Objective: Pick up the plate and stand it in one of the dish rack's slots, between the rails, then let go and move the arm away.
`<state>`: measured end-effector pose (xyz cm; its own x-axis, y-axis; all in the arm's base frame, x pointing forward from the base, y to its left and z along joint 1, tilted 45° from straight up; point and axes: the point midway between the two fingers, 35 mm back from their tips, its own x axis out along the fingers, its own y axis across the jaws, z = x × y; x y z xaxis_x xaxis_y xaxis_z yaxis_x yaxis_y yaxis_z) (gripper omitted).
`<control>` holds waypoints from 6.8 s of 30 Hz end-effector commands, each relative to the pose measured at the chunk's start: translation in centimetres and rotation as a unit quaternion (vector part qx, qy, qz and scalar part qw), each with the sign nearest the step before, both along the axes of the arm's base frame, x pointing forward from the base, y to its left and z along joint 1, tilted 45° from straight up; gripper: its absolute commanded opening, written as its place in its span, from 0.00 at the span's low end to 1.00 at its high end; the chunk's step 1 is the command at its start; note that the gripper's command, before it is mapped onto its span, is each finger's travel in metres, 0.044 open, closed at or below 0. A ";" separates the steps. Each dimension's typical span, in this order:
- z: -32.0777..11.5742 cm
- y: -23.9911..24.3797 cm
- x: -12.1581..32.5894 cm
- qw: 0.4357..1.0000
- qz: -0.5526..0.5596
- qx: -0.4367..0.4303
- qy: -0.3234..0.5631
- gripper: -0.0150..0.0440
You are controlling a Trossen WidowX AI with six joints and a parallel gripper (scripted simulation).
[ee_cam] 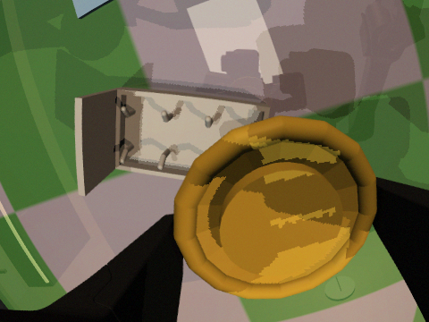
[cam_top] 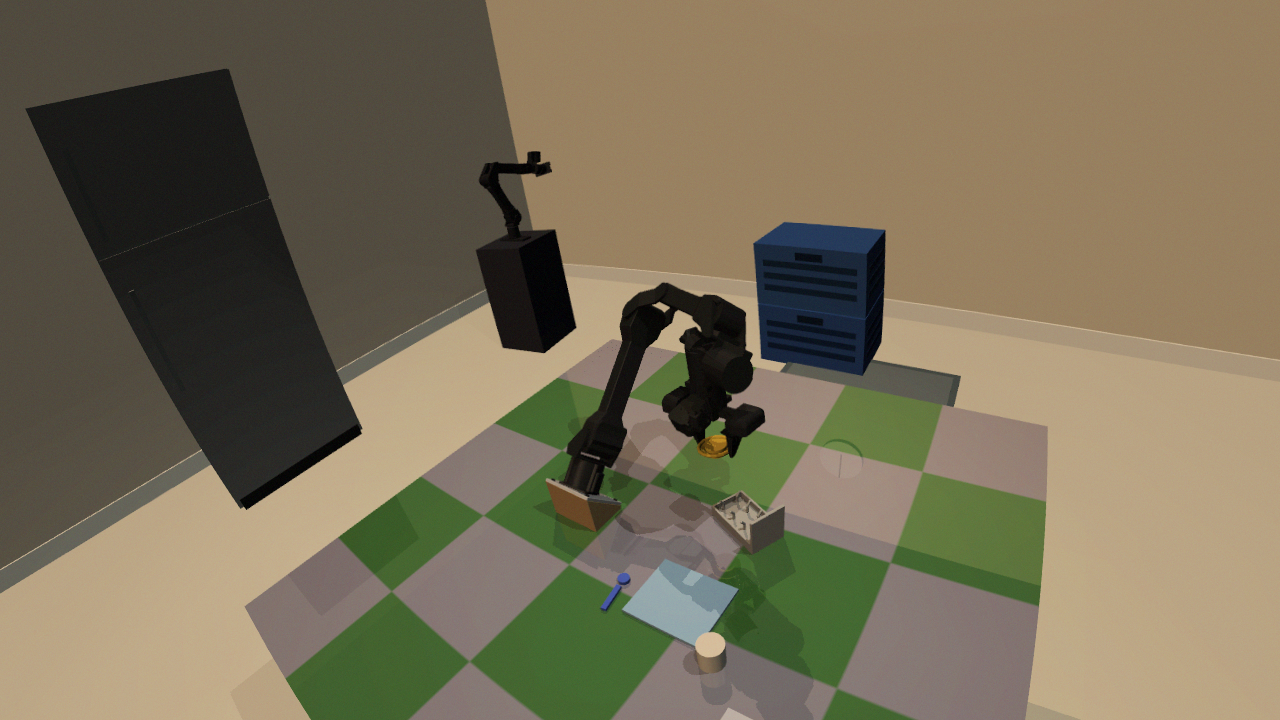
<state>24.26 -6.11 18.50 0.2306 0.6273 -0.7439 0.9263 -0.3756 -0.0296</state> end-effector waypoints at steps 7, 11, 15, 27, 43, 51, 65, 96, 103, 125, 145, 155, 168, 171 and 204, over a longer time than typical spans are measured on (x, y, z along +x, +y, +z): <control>1.0 2.7 -1.9 0.991 -0.099 0.036 0.080 0.25; 1.0 2.7 -1.9 0.991 -0.099 0.036 0.080 0.25; 0.5 2.9 -2.0 0.993 -0.087 0.019 0.081 0.25; -3.2 3.9 -2.6 0.989 0.006 -0.124 0.076 0.25; -6.5 4.2 -2.3 0.945 0.104 -0.307 0.031 0.25; -7.5 4.4 -1.8 0.910 0.137 -0.391 -0.004 0.25; -8.0 5.0 -0.5 0.835 0.166 -0.518 -0.082 0.25; -5.2 8.5 0.3 0.652 0.112 -0.693 -0.288 0.25; -4.3 9.3 -0.3 0.615 0.080 -0.710 -0.332 0.25; -5.6 10.5 0.5 0.605 0.070 -0.714 -0.346 0.25; -7.1 10.0 2.5 0.606 0.065 -0.712 -0.350 0.25; -8.1 10.2 3.1 0.606 0.062 -0.711 -0.351 0.25; -8.5 10.5 3.1 0.607 0.068 -0.710 -0.350 0.25; -8.5 10.5 3.1 0.607 0.068 -0.710 -0.350 0.25; -2.6 4.9 2.6 0.610 0.067 -0.710 -0.344 0.93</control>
